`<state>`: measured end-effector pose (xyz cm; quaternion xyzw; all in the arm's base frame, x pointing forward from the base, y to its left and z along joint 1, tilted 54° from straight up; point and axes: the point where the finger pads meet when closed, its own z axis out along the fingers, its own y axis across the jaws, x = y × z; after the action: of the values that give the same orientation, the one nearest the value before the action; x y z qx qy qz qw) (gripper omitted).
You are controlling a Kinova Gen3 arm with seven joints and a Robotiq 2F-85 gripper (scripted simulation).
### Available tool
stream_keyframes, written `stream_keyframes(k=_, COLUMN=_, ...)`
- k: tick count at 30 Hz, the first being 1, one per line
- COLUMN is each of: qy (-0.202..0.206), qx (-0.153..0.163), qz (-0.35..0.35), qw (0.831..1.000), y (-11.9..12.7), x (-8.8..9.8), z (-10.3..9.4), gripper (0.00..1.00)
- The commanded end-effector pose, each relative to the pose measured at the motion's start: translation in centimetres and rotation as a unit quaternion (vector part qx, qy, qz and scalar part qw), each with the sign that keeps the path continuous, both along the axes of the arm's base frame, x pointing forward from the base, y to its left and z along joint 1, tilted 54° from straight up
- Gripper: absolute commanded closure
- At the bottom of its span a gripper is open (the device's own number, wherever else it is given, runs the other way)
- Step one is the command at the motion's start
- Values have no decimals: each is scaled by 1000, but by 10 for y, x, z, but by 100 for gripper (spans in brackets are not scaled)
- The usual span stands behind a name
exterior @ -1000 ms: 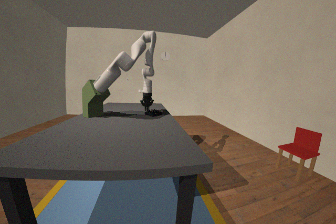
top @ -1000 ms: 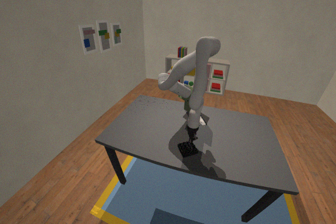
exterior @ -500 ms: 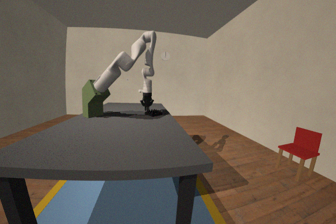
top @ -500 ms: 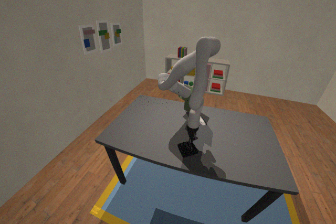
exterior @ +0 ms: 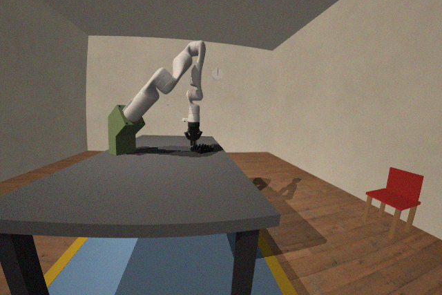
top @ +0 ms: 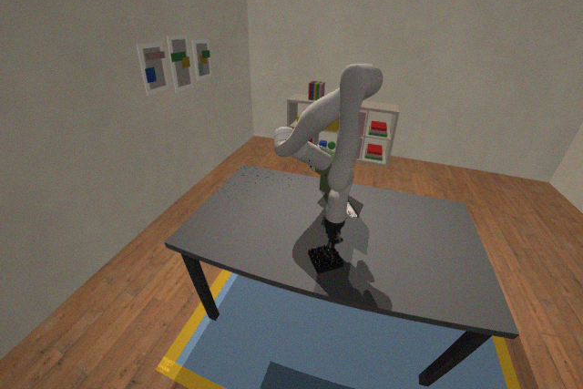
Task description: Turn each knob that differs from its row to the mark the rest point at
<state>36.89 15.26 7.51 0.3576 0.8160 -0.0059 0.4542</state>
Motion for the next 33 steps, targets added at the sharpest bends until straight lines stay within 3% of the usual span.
stream_keyframes(k=1, qy=0, qx=0, qz=1, qw=1000, y=0, x=0, z=0, gripper=92)
stream_keyframes(k=23, qy=8, qx=-17, qz=14, qw=1000, y=0, x=0, z=0, gripper=92)
stream_keyframes(k=33, qy=19, qx=-42, qz=34, qw=998, y=0, x=0, z=0, gripper=92)
